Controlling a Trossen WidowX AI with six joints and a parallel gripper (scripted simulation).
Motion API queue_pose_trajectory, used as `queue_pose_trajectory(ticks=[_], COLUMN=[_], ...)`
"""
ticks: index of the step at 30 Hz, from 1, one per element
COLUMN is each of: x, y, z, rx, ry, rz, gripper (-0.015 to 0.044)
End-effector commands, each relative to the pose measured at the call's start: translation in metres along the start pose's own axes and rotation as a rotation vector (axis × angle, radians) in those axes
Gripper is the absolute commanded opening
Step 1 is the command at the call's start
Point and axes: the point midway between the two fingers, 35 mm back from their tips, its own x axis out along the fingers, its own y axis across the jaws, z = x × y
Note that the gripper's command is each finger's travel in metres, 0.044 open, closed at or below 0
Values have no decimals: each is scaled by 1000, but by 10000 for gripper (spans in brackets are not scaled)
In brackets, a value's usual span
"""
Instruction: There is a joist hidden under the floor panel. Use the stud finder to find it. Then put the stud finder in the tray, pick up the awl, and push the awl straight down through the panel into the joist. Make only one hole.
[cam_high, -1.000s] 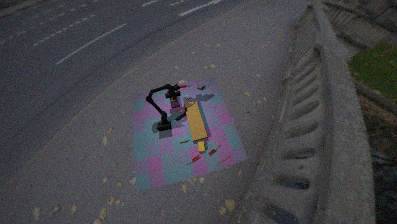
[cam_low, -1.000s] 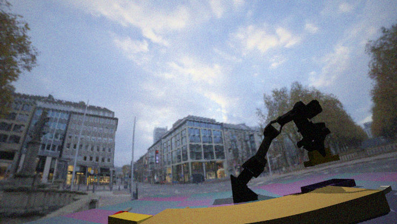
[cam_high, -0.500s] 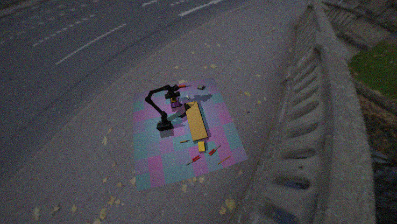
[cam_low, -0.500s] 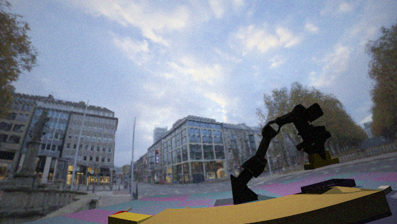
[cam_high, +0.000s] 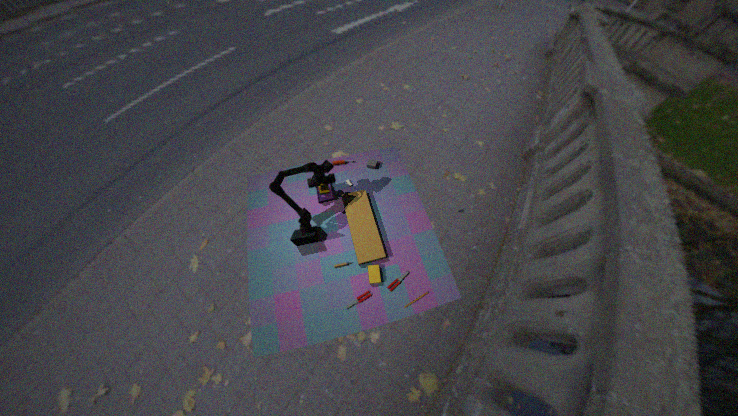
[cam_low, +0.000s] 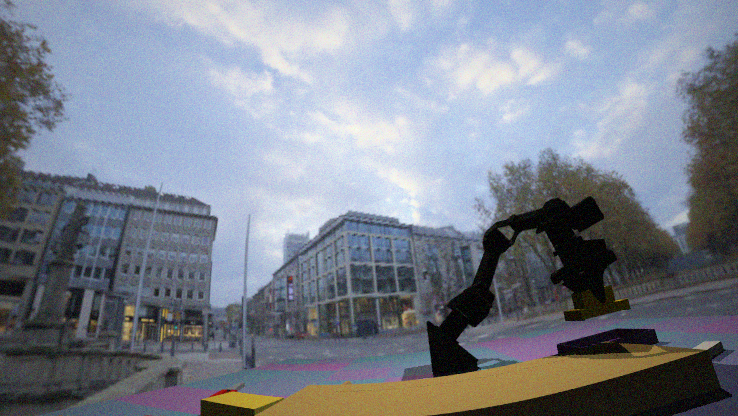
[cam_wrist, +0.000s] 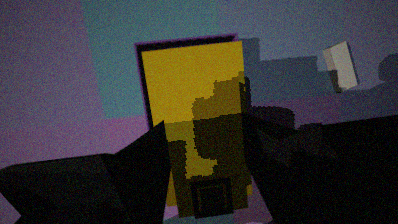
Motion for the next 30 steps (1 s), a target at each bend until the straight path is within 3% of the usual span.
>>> queue_pose_trajectory(ticks=[1,30], x=[4,38], y=[0,2], z=[-1,-8], rx=[1,2], ry=[3,-8], rz=[-3,-7], gripper=[0,0])
